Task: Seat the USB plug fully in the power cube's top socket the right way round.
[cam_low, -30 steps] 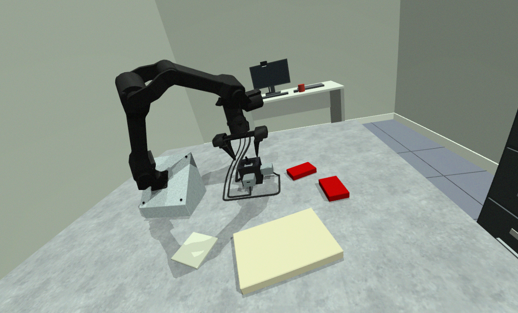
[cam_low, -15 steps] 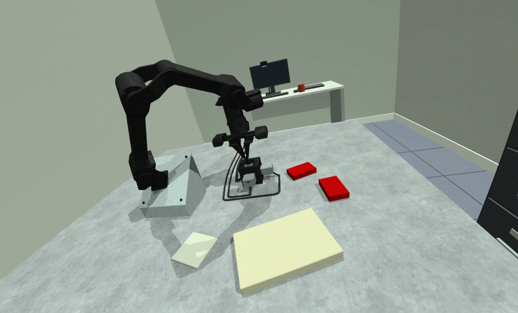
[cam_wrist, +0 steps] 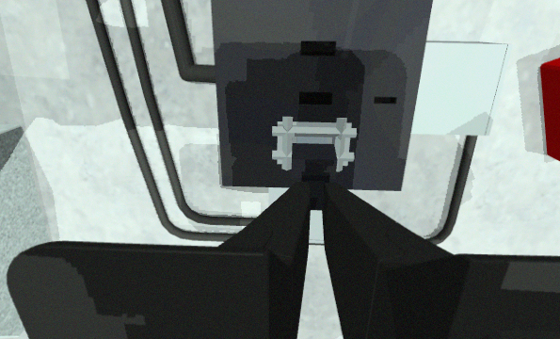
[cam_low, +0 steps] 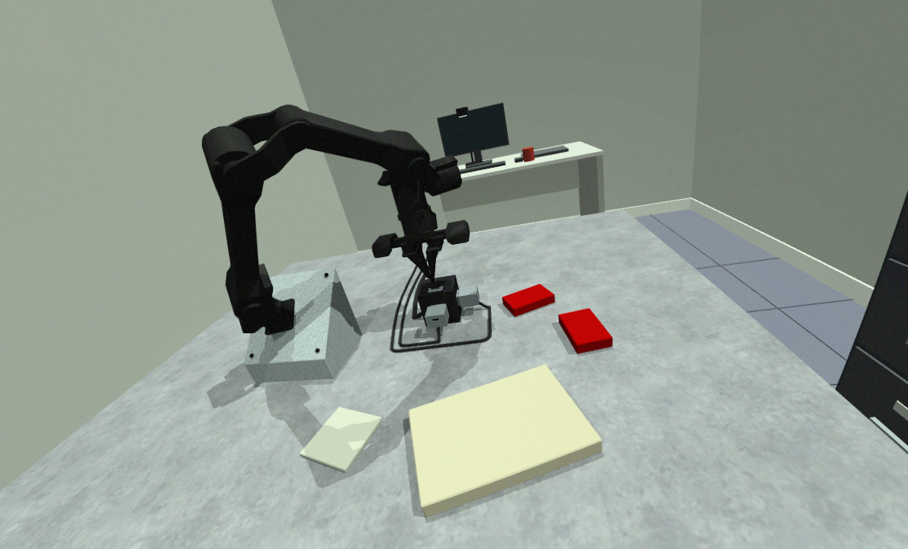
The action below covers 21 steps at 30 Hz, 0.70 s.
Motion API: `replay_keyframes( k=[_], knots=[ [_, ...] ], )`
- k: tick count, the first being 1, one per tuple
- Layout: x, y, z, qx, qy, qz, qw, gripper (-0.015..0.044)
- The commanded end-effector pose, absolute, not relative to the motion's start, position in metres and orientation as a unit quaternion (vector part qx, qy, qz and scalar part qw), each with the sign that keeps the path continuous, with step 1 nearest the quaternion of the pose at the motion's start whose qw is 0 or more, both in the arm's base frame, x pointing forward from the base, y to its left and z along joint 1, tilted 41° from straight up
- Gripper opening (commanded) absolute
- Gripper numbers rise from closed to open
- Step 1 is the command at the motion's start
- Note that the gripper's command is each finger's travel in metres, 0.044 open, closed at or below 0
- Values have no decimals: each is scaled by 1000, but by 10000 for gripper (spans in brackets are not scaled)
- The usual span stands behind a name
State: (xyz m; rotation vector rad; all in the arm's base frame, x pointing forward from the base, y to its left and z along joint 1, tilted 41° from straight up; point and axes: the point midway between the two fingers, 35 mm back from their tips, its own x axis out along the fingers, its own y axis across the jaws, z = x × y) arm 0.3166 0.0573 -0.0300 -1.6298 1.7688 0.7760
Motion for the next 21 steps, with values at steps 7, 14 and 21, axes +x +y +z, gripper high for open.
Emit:
replay_keyframes(
  k=[7,14,21],
  knots=[
    [317,60,-27,-615,667,293,302,0],
    [317,63,-24,-615,667,293,302,0],
    [317,66,-20,-615,667,293,302,0]
  ],
)
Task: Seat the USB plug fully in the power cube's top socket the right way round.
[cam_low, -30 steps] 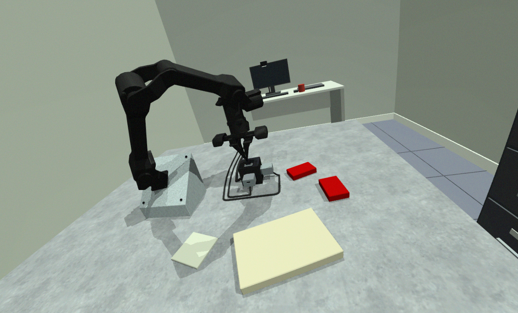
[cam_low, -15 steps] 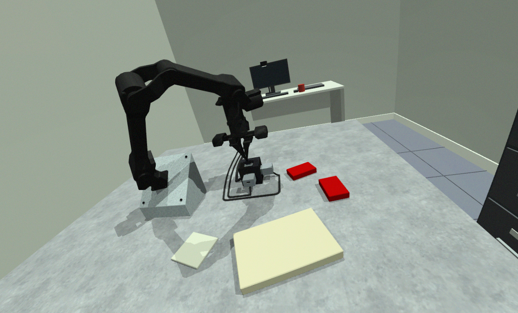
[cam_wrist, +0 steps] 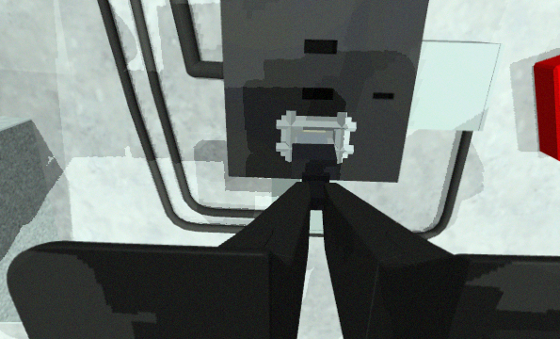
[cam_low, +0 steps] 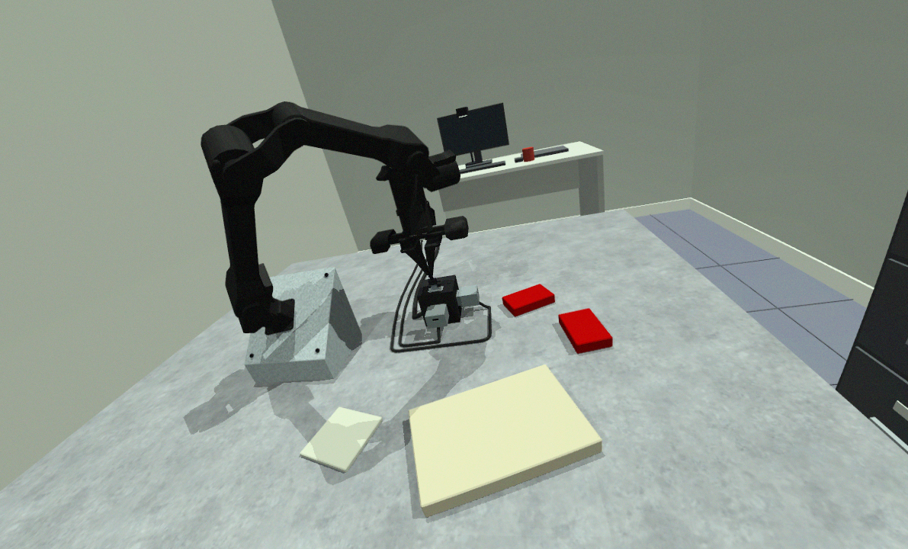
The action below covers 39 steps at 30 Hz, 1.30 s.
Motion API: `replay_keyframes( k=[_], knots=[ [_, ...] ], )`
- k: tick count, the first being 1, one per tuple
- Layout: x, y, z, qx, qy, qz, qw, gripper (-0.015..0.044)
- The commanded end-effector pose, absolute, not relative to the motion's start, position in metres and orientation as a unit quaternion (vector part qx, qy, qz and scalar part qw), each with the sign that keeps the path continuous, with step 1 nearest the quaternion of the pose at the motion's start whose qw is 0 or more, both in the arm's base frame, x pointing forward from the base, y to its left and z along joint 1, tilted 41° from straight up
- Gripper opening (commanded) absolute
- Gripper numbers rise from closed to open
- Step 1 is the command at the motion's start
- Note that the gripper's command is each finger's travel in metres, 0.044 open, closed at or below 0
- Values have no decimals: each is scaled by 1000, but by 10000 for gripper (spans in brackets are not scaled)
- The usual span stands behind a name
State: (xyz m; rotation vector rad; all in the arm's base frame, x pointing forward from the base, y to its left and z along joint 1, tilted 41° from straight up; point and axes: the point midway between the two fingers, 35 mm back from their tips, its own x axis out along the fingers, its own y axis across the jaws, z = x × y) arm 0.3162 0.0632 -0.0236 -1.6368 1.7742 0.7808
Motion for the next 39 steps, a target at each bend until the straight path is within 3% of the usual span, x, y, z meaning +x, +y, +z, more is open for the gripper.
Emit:
replay_keyframes(
  k=[1,30,39],
  knots=[
    [317,66,-20,-615,667,293,302,0],
    [318,76,-8,-615,667,294,301,0],
    [318,76,-9,-590,689,239,348,0]
  ],
)
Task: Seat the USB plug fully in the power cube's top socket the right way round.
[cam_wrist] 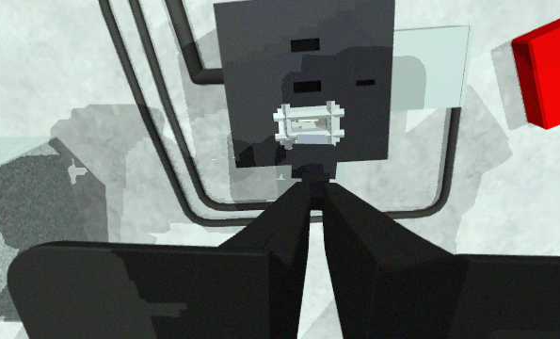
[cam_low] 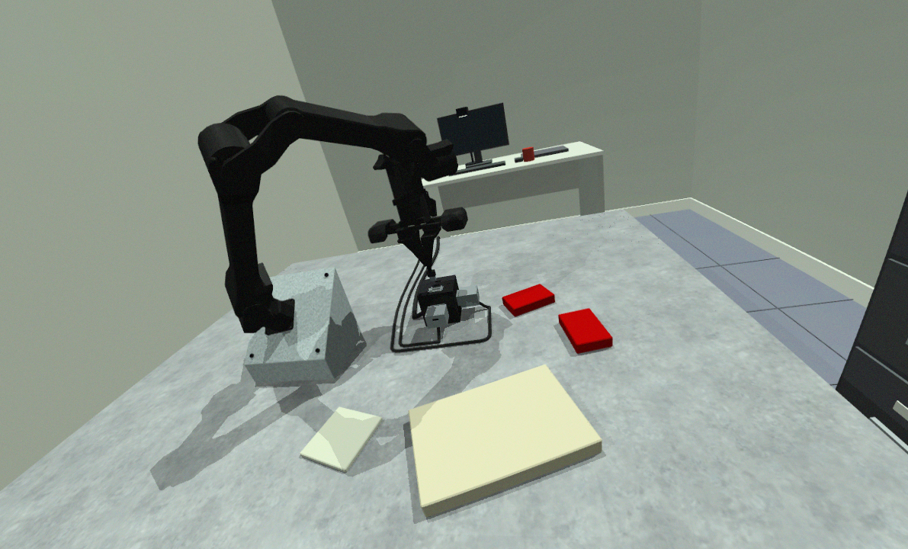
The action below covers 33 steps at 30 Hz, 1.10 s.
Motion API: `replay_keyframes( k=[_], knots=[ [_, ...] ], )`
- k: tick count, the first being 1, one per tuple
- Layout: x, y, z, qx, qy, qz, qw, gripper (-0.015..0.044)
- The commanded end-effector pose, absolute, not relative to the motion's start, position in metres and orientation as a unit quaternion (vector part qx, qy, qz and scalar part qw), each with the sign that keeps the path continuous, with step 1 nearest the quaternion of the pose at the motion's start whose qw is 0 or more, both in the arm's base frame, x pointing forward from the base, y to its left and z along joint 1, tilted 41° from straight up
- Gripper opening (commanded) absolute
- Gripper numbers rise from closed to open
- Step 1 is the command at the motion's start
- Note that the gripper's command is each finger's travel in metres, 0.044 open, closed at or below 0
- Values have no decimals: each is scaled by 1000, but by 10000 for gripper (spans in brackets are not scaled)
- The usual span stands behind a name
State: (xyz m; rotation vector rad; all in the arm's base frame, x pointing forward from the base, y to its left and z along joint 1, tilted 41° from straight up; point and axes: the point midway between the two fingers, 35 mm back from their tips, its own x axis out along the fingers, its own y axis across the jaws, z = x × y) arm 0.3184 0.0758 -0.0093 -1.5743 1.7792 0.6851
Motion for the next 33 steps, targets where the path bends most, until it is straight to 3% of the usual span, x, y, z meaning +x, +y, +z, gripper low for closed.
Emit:
replay_keyframes(
  k=[1,33],
  knots=[
    [318,76,-9,-585,692,229,356,0],
    [318,76,-9,-388,725,-74,564,0]
  ],
)
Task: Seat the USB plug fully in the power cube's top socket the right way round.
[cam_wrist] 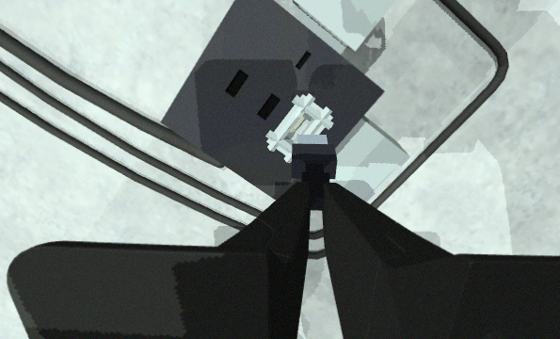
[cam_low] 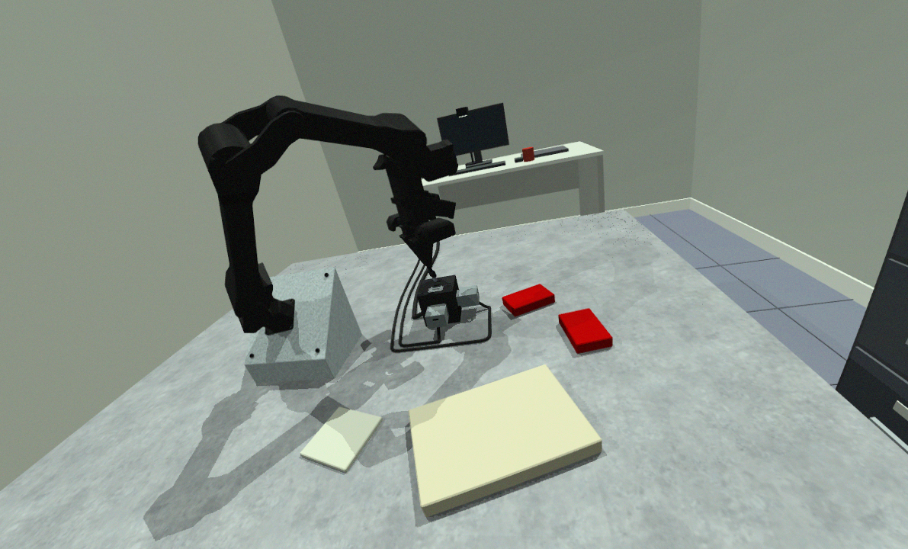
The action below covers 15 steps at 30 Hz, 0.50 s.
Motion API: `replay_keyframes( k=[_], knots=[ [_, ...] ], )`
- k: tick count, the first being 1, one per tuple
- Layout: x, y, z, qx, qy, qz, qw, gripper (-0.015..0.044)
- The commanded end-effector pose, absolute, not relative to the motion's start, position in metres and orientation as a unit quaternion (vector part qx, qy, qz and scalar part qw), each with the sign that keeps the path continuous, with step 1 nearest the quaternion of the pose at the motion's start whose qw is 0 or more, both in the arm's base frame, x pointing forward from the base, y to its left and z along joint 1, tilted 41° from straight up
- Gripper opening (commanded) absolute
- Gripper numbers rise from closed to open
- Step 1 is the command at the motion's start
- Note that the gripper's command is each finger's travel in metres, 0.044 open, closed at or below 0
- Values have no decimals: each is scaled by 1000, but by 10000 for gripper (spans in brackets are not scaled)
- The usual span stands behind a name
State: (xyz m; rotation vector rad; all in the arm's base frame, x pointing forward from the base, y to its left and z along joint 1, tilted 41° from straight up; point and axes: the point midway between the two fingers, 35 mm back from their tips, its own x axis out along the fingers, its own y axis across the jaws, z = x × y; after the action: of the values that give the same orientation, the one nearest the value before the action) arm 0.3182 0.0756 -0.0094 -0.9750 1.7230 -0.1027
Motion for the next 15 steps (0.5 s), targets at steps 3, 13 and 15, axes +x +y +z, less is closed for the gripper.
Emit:
replay_keyframes(
  k=[3,13,15],
  knots=[
    [318,76,-9,-366,722,-103,579,0],
    [318,76,-9,-287,702,-196,622,0],
    [318,76,-9,-270,697,-214,629,0]
  ],
)
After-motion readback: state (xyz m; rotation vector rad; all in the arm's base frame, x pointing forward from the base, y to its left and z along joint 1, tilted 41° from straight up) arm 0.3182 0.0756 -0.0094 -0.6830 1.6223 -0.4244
